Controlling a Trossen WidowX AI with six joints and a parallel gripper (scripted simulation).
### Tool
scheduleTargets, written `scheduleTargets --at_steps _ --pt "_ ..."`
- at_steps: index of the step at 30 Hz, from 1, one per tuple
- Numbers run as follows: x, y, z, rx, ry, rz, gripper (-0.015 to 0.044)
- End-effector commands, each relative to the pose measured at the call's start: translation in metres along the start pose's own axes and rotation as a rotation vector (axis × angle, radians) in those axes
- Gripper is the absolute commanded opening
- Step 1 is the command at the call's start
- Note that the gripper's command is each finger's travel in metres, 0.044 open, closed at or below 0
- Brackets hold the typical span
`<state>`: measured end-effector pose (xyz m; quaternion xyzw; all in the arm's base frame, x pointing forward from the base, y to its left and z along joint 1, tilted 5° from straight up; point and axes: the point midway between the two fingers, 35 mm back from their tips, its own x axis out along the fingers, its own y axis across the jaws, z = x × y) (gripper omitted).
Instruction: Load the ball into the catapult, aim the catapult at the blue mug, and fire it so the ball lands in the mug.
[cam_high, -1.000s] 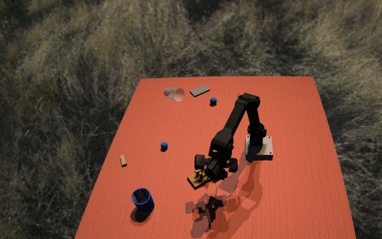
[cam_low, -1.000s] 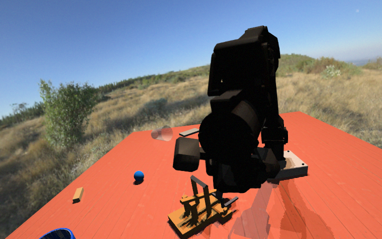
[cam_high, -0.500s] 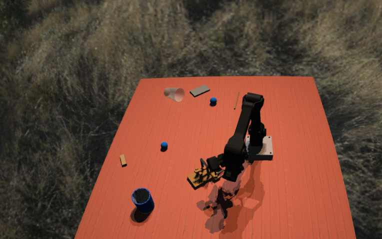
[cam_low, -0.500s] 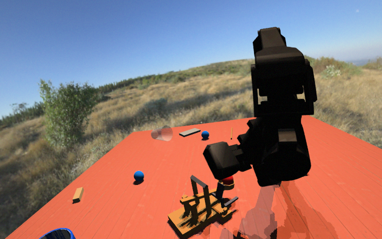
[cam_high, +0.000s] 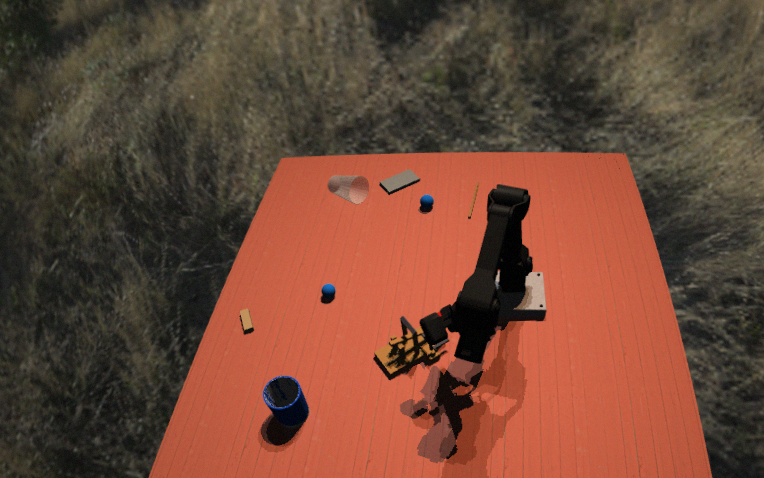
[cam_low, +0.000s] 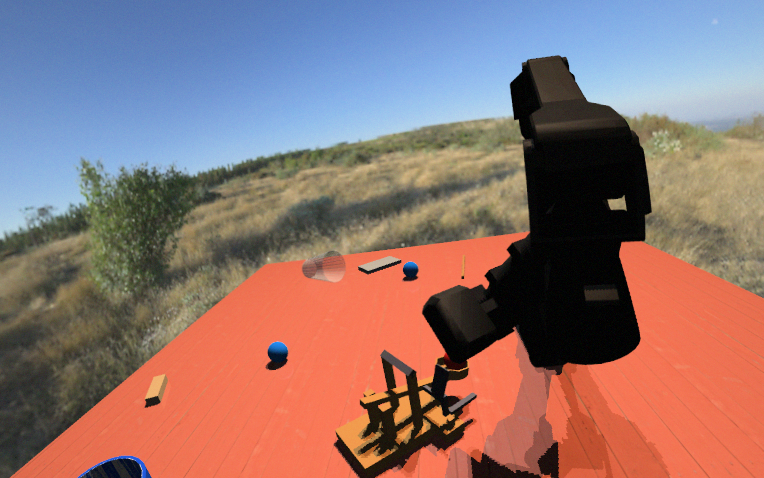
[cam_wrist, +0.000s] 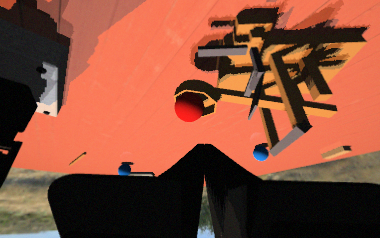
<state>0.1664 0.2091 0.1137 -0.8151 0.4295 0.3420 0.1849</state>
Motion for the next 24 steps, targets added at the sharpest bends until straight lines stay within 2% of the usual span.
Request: scheduleTargets --at_steps 1,24 --pt "0.006 0.000 0.005 -0.013 0.010 0.004 0.0000" --pt "0.033 -0.001 0.033 -0.024 0.023 0.014 0.0000"
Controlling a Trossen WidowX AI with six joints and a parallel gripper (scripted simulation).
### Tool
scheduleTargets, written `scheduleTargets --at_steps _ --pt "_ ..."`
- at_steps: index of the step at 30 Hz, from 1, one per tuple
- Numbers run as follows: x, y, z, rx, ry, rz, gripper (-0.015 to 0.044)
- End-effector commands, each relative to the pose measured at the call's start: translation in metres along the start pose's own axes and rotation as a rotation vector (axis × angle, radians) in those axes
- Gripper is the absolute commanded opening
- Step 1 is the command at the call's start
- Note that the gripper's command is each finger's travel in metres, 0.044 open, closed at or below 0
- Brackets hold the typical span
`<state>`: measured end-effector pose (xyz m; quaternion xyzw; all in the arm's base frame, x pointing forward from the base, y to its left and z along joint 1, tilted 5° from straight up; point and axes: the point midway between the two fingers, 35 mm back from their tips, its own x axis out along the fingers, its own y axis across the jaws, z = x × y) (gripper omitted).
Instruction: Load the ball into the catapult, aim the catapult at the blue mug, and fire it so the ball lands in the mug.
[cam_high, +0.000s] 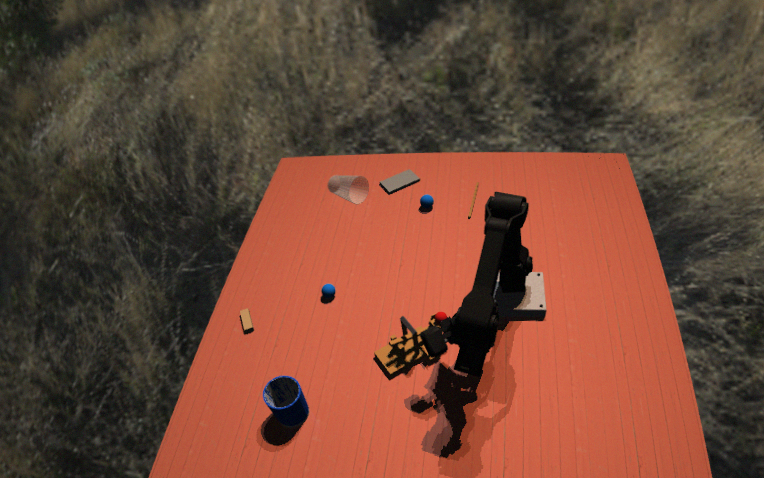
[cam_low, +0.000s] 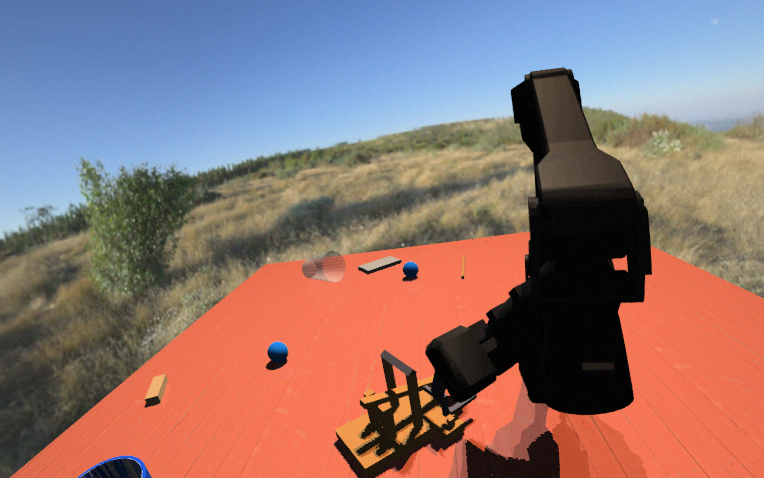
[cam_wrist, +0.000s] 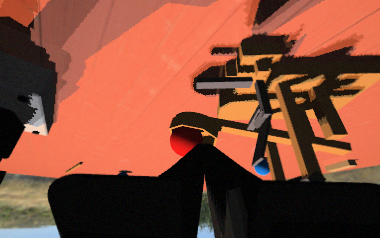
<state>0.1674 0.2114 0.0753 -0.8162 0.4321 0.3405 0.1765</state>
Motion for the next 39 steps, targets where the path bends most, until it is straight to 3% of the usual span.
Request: scheduleTargets --at_steps 1,39 --pt "0.007 0.000 0.006 -0.014 0.012 0.006 0.0000" --pt "0.060 0.007 0.052 -0.030 0.029 0.021 0.0000"
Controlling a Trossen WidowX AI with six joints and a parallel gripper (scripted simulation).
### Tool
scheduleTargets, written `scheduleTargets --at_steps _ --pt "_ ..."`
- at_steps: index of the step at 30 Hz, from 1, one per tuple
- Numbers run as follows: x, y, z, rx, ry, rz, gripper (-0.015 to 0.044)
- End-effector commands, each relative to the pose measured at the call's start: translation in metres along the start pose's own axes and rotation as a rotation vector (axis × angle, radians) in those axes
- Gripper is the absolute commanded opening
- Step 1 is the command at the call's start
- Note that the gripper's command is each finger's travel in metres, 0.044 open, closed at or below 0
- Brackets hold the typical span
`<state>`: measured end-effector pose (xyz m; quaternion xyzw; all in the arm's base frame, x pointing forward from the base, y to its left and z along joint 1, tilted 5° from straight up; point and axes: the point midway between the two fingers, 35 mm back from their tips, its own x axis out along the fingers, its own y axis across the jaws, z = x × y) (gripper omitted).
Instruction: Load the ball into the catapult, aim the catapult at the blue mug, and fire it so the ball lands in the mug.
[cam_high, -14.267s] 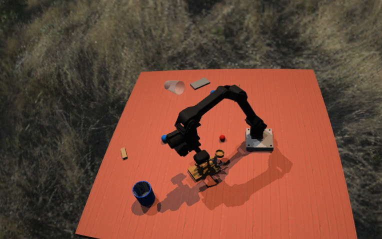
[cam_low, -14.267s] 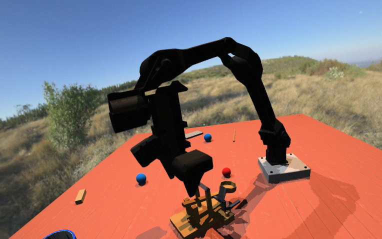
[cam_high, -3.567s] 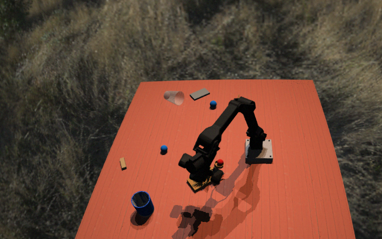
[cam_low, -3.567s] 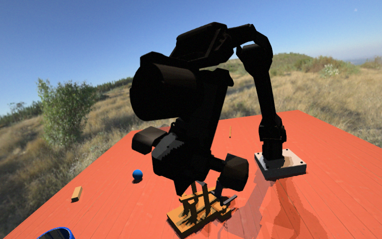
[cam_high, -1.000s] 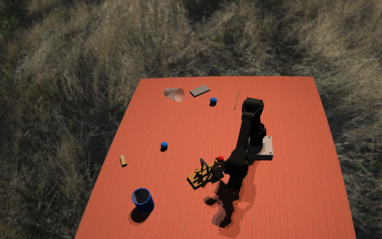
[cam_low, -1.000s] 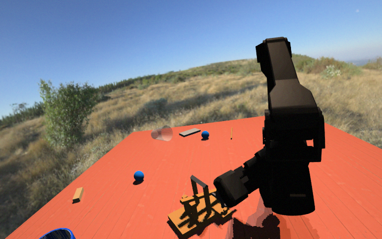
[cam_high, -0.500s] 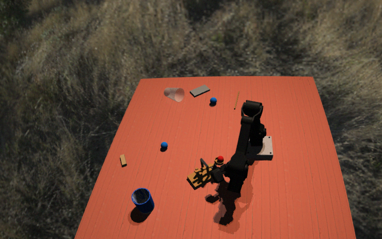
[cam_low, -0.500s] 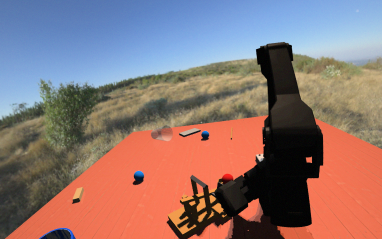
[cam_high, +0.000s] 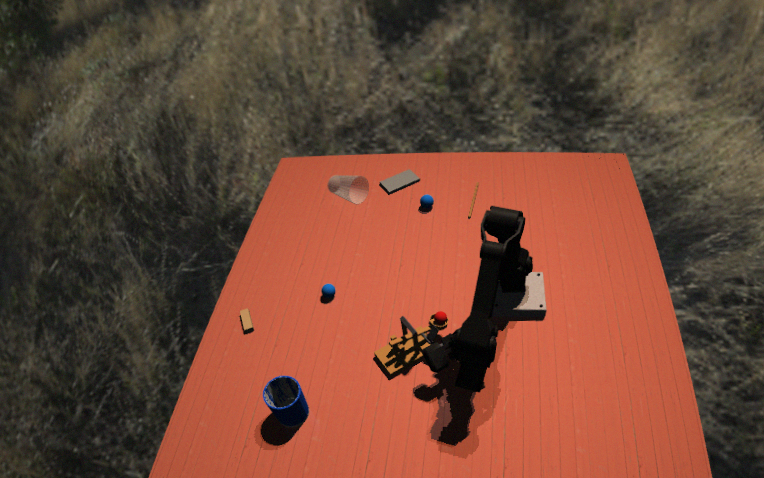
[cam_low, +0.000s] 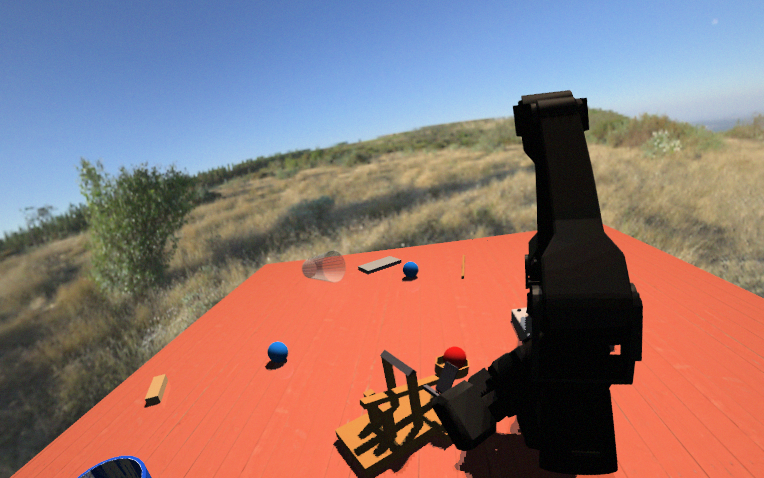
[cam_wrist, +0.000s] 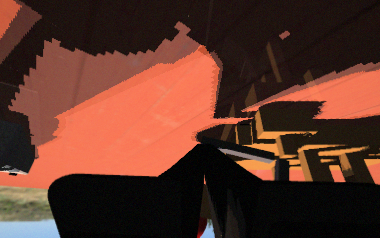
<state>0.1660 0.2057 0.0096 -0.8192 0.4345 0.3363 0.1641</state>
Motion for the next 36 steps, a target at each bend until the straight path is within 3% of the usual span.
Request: scheduleTargets --at_steps 1,4,11,15,31,36 --pt "0.011 0.003 0.008 -0.014 0.009 0.013 0.0000" --pt "0.008 0.002 0.008 -0.016 0.007 0.009 0.0000" --pt "-0.104 -0.001 -0.031 -0.110 -0.068 -0.115 0.0000" --pt "-0.118 0.002 -0.038 -0.124 -0.078 -0.131 0.0000" --pt "-0.107 -0.059 -0.031 0.331 -0.328 -0.100 0.0420" --pt "-0.107 -0.081 -0.037 0.479 -0.412 -0.091 0.0440"
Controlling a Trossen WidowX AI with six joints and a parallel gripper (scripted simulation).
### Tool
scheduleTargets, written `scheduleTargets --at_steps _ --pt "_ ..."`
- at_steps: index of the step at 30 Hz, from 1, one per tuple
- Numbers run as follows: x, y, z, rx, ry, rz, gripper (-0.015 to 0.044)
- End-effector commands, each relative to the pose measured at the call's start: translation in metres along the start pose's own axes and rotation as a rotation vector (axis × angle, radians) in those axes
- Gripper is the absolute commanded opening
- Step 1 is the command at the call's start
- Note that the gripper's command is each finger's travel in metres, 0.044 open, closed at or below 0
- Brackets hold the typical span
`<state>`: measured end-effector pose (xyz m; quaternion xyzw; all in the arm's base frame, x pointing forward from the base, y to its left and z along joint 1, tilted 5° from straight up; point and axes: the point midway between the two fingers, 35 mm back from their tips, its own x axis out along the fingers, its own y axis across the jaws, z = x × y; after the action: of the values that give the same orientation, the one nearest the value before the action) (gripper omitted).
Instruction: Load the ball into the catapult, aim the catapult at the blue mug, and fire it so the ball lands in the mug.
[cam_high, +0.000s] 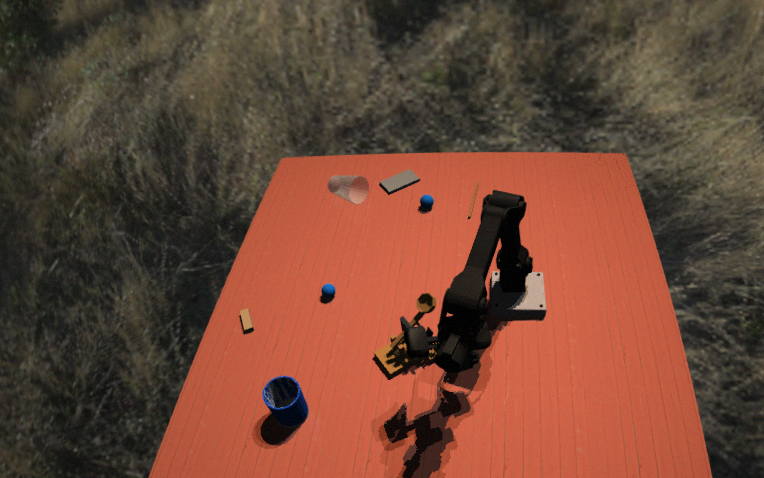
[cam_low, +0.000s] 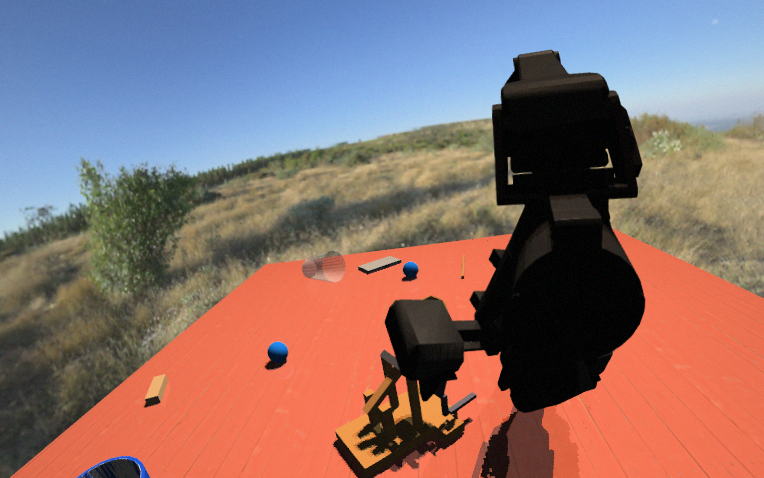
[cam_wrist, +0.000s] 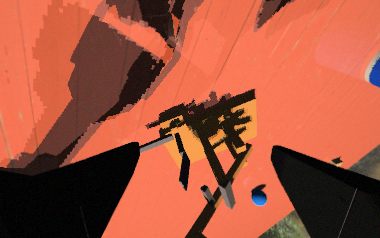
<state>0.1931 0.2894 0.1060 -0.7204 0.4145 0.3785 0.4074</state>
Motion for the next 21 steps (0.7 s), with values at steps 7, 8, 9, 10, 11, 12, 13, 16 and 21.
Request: scheduleTargets --at_steps 7,8,9,10,11,12,13,16,21 --pt "0.000 -0.050 0.006 0.313 -0.154 -0.005 0.0440" --pt "0.000 -0.056 0.006 0.344 -0.168 -0.005 0.0440" --pt "0.000 -0.061 0.006 0.374 -0.183 -0.006 0.0440" --pt "0.000 -0.067 0.005 0.405 -0.198 -0.007 0.0440" --pt "-0.001 -0.073 0.005 0.436 -0.214 -0.008 0.0440" --pt "-0.001 -0.078 0.005 0.467 -0.229 -0.009 0.0440" --pt "-0.001 -0.084 0.004 0.498 -0.244 -0.011 0.0440" --pt "-0.003 -0.102 0.002 0.589 -0.291 -0.015 0.0440" --pt "-0.005 -0.133 -0.005 0.740 -0.370 -0.024 0.0440"
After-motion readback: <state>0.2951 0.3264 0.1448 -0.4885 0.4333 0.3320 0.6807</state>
